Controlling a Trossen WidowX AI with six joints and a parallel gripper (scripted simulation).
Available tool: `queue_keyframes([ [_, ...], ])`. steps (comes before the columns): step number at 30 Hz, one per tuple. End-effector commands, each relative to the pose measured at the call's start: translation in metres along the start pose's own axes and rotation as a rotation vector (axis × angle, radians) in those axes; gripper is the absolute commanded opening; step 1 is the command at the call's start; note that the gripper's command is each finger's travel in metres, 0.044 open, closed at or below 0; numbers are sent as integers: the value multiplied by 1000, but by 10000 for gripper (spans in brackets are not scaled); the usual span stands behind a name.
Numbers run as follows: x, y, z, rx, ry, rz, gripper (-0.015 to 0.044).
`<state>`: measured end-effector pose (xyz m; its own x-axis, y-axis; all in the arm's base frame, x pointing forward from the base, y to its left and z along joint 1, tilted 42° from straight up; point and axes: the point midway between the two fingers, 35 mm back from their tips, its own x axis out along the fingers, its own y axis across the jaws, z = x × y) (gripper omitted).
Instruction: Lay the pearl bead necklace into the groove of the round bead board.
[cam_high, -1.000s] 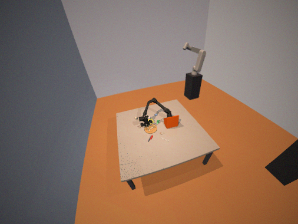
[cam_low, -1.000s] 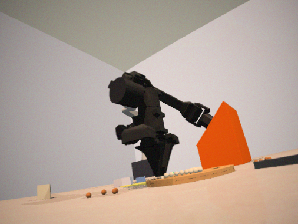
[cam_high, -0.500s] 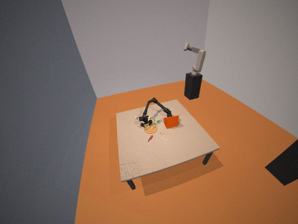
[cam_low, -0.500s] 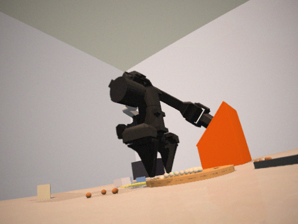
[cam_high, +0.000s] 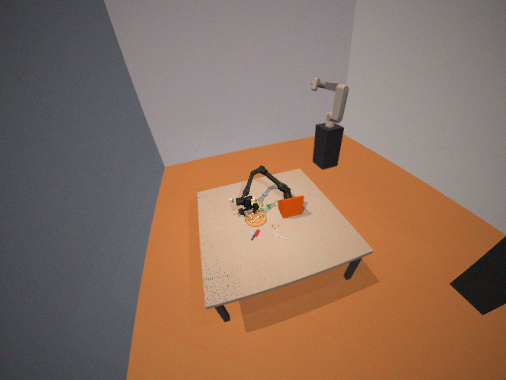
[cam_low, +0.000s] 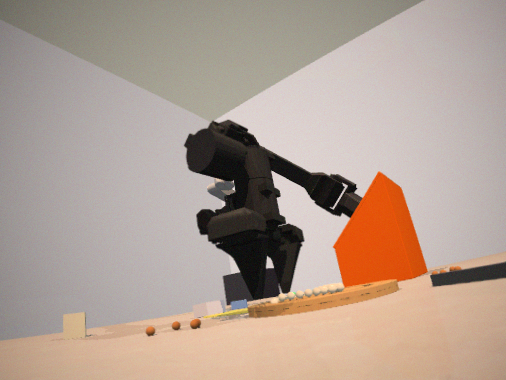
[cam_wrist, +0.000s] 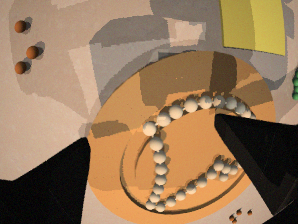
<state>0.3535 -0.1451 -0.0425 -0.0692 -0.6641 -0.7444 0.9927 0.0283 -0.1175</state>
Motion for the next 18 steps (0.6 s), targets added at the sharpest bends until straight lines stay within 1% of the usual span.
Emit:
queue_keyframes([
  [1, -2, 0, 0, -2, 1, 2, 414],
  [7, -32, -1, -11, -187, 2, 2, 256],
  [12, -33, -1, -11, -193, 2, 2, 125],
  [17, -18, -1, -11, -193, 2, 2, 120],
  [18, -27, 0, -11, -182, -1, 4, 120],
])
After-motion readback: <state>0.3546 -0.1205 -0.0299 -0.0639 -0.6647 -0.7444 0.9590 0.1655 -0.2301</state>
